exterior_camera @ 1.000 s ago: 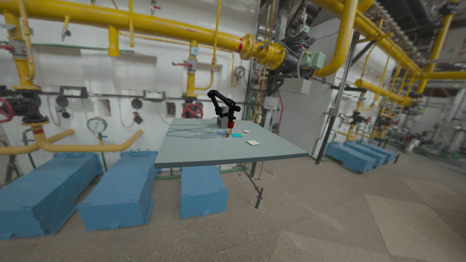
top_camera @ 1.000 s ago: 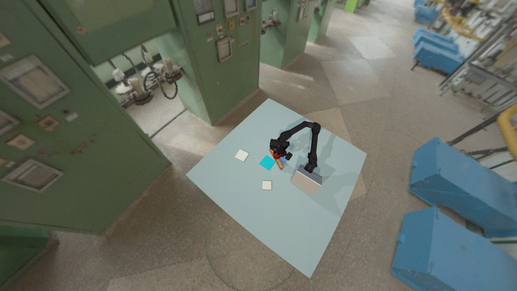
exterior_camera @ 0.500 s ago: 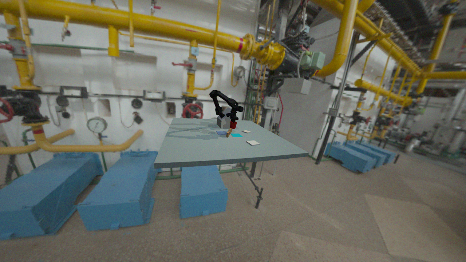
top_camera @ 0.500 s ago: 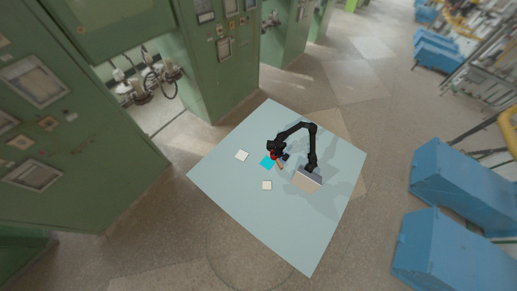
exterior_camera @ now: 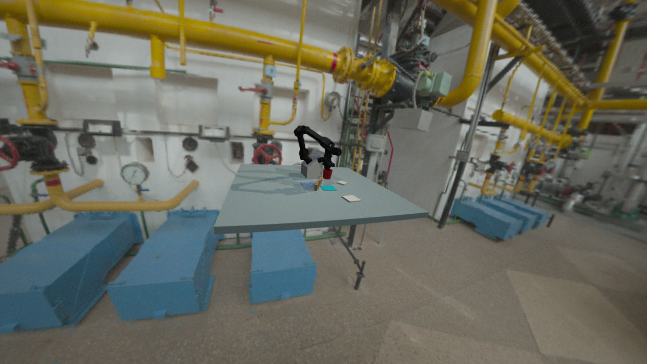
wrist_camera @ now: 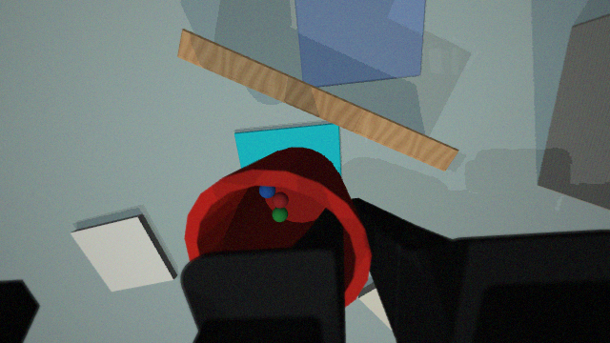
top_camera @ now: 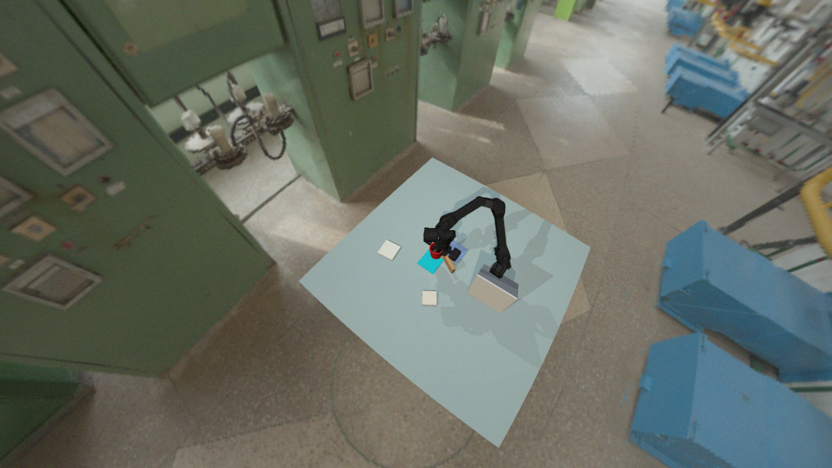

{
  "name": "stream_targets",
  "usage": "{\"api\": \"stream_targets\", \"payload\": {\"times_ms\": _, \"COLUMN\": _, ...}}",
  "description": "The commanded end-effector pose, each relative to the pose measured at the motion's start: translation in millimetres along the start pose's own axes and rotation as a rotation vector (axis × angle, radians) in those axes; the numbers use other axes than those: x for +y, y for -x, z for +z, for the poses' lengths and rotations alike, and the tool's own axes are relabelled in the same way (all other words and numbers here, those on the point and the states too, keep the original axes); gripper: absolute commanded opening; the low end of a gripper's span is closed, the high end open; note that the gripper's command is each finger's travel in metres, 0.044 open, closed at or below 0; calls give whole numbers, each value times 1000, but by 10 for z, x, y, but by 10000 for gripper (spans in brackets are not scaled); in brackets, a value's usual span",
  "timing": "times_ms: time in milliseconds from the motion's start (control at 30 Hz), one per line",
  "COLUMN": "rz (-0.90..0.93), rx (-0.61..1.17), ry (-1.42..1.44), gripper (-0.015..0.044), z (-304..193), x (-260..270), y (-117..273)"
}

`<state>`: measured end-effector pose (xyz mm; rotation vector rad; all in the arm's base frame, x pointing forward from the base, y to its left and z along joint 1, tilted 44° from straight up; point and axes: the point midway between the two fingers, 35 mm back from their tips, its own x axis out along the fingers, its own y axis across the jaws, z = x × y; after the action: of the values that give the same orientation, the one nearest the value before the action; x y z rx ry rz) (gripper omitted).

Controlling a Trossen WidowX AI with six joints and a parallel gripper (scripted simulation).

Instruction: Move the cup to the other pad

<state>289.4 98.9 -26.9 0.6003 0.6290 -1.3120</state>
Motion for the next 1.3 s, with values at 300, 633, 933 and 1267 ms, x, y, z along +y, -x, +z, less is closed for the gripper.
{"api": "stream_targets", "payload": {"times_ms": 300, "rz": 0, "rx": 6, "ry": -6, "gripper": 0, "z": -171, "x": 107, "y": 13}}
{"api": "stream_targets", "payload": {"times_ms": 633, "rz": 1, "rx": 6, "ry": -6, "gripper": 0, "z": -176, "x": 114, "y": -140}}
{"api": "stream_targets", "payload": {"times_ms": 933, "rz": 1, "rx": 6, "ry": -6, "gripper": 0, "z": -185, "x": 128, "y": -306}}
{"api": "stream_targets", "payload": {"times_ms": 1267, "rz": 1, "rx": 5, "ry": -6, "gripper": 0, "z": -190, "x": 133, "y": -480}}
